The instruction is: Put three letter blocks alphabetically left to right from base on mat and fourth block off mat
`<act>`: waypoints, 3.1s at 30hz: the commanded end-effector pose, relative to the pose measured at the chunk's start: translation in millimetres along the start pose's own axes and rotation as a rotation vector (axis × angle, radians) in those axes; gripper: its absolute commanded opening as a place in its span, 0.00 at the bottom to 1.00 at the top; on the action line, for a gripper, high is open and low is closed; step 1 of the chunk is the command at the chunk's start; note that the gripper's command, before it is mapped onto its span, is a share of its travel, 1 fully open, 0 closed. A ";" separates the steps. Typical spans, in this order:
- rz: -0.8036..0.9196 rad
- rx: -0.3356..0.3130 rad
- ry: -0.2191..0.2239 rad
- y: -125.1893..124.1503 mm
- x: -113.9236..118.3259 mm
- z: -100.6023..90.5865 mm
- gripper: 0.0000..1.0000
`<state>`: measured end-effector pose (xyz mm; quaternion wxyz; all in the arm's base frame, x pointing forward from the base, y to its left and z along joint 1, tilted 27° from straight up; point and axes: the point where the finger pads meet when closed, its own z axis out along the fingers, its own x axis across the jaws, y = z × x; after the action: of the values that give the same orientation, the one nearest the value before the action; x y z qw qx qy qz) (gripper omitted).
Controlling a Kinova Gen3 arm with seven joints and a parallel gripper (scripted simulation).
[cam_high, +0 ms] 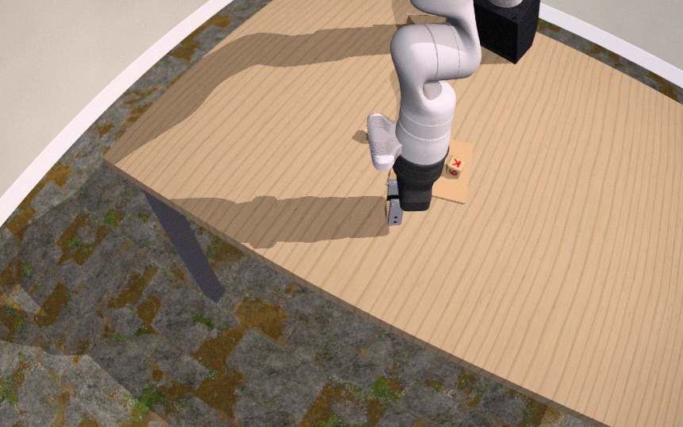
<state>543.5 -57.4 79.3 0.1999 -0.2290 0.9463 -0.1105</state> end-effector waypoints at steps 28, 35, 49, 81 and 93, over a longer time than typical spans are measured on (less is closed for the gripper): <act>0.005 0.000 -0.003 0.4 0.4 -27.0 0.49; 0.006 0.002 -0.005 -0.3 -0.5 -59.3 0.49; 0.007 0.004 -0.009 -1.7 -2.7 -100.8 0.49; -0.233 0.024 0.002 -8.8 9.0 -97.9 0.49; -0.637 0.056 0.011 -17.4 20.8 -97.6 0.49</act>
<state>493.3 -68.6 163.5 0.1590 -0.4720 0.8463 -0.1889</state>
